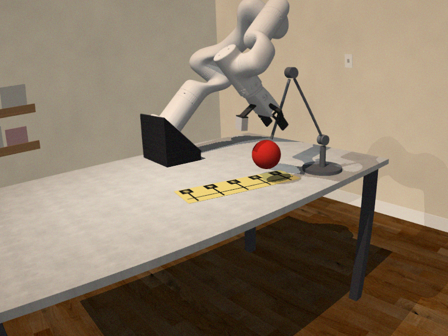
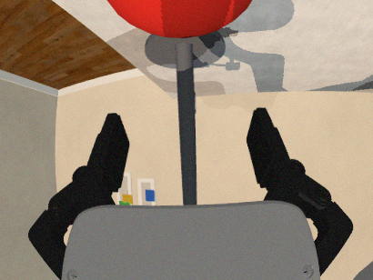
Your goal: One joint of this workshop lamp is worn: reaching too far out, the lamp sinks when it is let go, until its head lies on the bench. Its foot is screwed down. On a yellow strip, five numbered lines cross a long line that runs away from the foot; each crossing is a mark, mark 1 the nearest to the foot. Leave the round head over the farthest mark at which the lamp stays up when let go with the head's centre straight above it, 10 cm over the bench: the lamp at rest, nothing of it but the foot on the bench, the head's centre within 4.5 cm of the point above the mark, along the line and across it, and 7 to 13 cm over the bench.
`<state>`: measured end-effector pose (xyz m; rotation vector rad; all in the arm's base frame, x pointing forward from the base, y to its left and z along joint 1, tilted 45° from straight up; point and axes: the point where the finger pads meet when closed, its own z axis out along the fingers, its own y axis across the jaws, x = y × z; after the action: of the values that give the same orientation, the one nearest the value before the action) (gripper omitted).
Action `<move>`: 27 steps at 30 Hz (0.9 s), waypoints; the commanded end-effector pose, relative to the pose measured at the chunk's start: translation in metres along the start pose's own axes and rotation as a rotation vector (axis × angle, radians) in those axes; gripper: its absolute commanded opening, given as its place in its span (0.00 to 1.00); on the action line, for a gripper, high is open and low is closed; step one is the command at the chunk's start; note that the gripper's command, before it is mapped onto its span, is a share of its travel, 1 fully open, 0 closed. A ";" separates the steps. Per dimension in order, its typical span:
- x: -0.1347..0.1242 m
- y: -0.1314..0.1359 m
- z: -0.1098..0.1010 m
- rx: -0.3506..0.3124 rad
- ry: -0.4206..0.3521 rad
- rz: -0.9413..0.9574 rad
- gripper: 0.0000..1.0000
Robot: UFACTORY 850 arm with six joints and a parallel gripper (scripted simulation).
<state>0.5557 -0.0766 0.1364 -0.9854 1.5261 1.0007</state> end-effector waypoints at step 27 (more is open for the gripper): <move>-0.001 -0.001 -0.005 0.001 0.000 -0.001 1.00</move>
<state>0.5556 -0.0766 0.1364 -0.9855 1.5261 1.0008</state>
